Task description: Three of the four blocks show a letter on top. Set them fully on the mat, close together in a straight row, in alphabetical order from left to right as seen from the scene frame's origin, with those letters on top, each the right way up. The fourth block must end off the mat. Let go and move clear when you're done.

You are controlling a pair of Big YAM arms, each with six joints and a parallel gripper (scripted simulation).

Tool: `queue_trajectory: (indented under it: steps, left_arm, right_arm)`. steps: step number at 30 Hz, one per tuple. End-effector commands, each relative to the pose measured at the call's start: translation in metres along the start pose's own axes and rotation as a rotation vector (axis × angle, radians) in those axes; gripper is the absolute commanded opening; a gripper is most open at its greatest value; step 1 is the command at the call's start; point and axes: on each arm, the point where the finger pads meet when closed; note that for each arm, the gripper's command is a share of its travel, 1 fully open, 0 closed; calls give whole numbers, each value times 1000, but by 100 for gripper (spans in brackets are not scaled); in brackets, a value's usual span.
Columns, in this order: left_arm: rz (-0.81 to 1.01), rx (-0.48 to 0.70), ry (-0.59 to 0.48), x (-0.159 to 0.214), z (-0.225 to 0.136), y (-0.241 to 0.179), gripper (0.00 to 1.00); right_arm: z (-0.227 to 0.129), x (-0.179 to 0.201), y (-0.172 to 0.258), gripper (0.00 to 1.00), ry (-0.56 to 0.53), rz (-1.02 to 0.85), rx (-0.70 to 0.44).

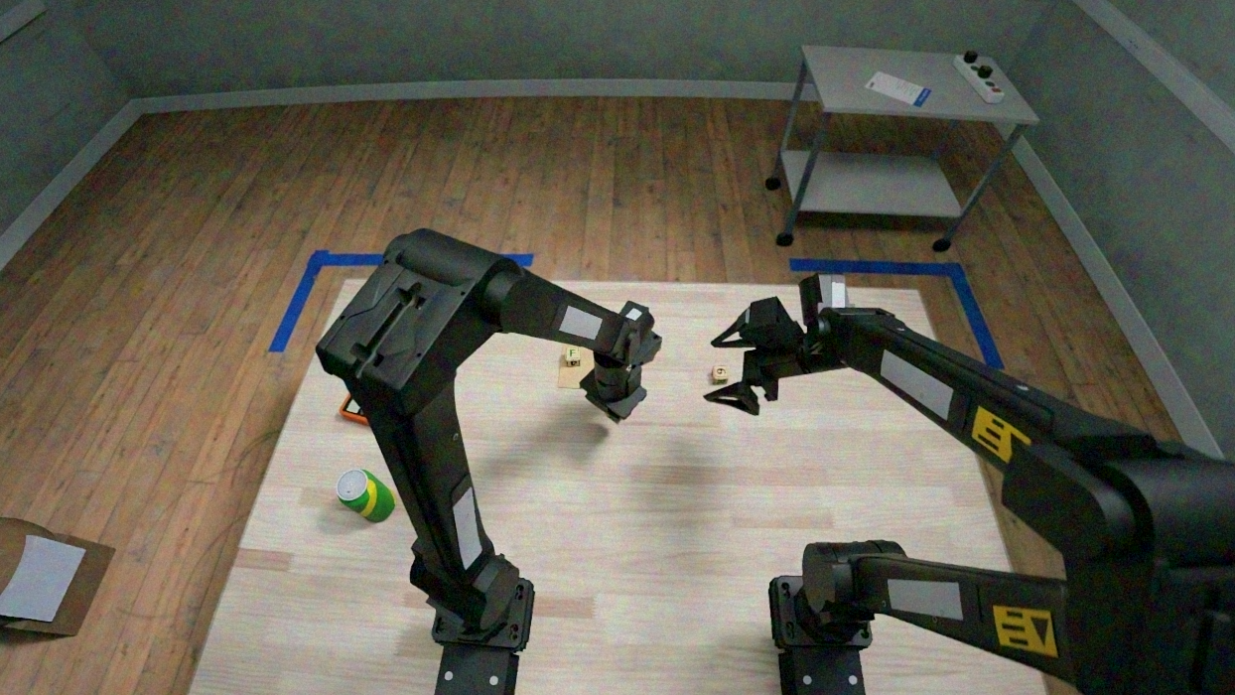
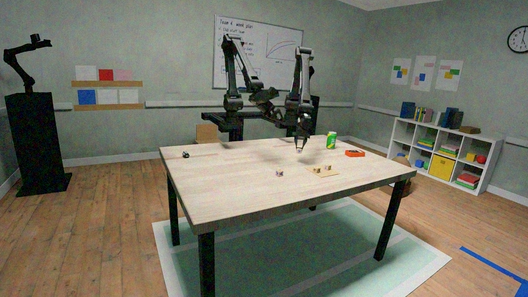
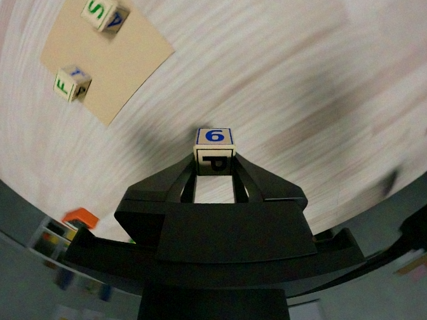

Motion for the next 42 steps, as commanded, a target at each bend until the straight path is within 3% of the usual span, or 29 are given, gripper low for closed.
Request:
queue_trajectory:
  steps: [1, 9, 11, 26, 28, 42]
  left_arm:
    - [-329, -5, -28, -29, -10, 21, 25]
    - [-628, 1, -30, -39, -10, 40, 25]
    - [-628, 1, -30, -39, -10, 40, 25]
    - [-1230, 13, -33, -59, -12, 76, 25]
    - [-1230, 13, -33, -59, -12, 76, 25]
    - [-1790, 26, -35, -77, -13, 110, 25]
  right_arm:
    - [11, 2, -24, 100, -49, 40, 67]
    - [22, 6, -43, 100, -100, 59, 109]
    - [22, 6, -43, 100, -100, 59, 109]
    - [41, 14, -68, 100, -211, 100, 171]
    - [41, 14, -68, 100, -211, 100, 171]
    - [52, 19, -80, 100, -321, 131, 204]
Point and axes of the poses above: on each arm, the point where the finger pads meet when closed, its own z axis out along the fingers, its own y axis across the jaws, x = y × z, and after that the axes turned 3 degrees about z, right-handed
